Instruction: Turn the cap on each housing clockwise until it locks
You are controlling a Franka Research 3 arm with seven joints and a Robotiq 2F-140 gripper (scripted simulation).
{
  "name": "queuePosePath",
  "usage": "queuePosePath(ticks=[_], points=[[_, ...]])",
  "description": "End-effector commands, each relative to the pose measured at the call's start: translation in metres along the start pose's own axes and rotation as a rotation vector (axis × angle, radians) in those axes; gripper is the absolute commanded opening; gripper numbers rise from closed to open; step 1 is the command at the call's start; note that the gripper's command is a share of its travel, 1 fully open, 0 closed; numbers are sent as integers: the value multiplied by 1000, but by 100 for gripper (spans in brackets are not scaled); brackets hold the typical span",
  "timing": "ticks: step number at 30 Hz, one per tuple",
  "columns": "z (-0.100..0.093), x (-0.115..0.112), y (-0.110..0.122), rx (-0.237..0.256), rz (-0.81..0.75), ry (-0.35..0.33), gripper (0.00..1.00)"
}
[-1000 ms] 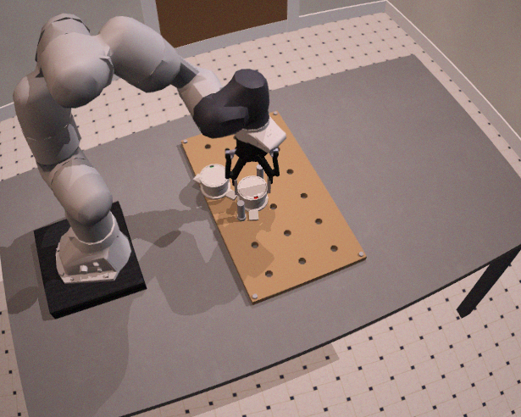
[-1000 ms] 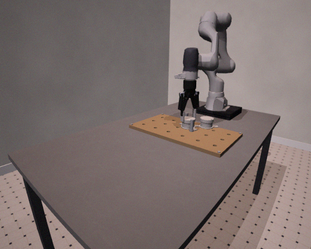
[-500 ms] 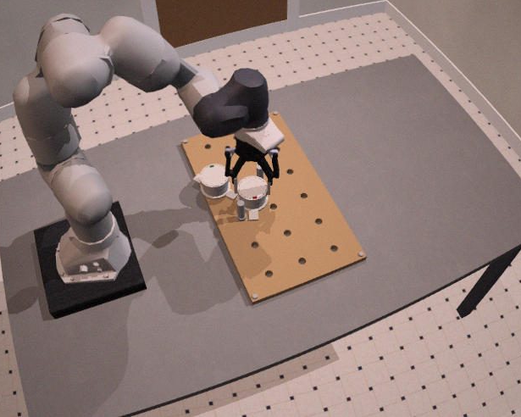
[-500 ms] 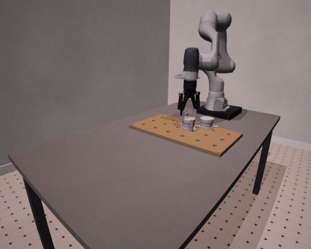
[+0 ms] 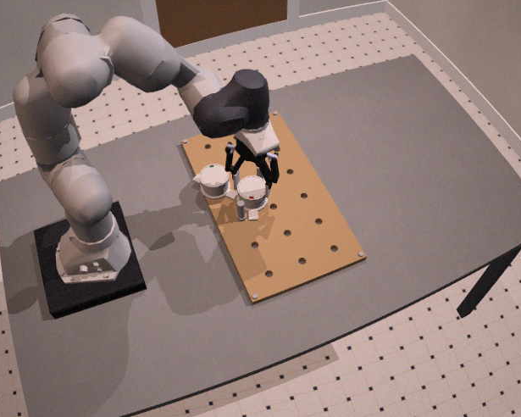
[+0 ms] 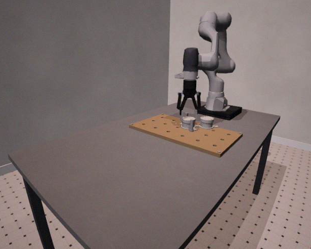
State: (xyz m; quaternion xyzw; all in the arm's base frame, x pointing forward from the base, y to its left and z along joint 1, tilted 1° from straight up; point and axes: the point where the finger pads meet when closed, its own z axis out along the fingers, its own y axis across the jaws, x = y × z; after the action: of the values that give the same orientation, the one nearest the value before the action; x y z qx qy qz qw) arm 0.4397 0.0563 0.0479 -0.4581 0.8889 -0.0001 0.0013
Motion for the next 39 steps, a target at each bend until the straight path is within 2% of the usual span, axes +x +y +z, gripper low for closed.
queuePosePath(ticks=[1,6,21,29,39], points=[[1,1,0,16,204,14,10],[1,1,0,17,263,13,10],[1,1,0,17,315,13,10],[1,1,0,18,431,12,10],[1,1,0,19,687,9,10]])
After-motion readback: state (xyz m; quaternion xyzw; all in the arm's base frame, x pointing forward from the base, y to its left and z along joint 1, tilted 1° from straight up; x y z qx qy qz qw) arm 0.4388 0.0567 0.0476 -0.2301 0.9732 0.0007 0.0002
